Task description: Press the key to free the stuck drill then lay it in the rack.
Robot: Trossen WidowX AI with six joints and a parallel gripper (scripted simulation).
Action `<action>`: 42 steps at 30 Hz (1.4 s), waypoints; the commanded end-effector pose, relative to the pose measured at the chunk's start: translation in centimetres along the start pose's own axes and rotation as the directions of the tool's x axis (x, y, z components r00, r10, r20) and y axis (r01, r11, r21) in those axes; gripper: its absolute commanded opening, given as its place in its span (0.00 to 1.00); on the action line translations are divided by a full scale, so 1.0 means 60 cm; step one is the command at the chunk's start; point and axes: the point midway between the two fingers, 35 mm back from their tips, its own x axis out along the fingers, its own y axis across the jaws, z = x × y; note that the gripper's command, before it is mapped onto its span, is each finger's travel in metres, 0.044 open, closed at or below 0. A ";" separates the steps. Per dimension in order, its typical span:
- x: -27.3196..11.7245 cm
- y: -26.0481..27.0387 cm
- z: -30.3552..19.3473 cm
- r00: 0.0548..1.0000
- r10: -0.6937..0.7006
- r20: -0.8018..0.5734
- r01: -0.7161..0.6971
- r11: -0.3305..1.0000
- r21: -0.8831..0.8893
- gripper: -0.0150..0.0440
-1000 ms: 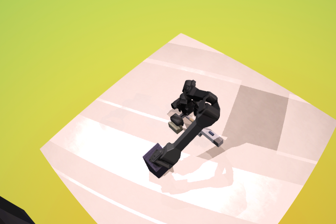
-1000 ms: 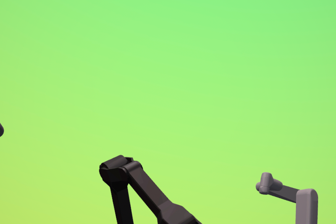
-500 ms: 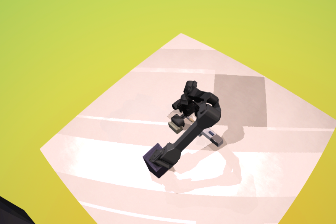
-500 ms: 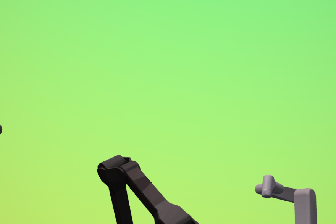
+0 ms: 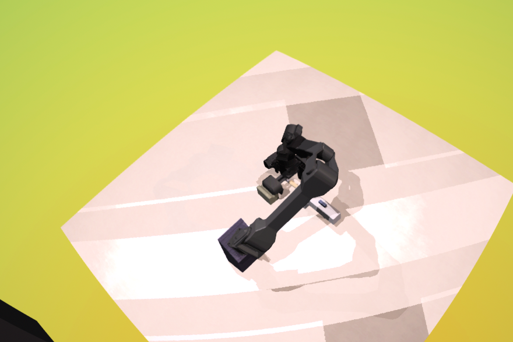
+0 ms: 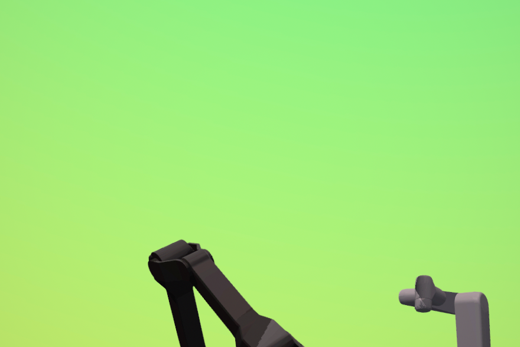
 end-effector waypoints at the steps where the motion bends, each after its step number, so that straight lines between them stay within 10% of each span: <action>1: -0.001 -0.001 0.001 1.000 -0.001 0.000 0.001 1.000 0.000 0.87; 13: -0.001 -0.001 0.001 1.000 -0.001 0.000 0.001 1.000 0.000 0.33; 42: -0.005 0.004 0.006 1.000 0.001 -0.005 -0.001 1.000 -0.008 0.25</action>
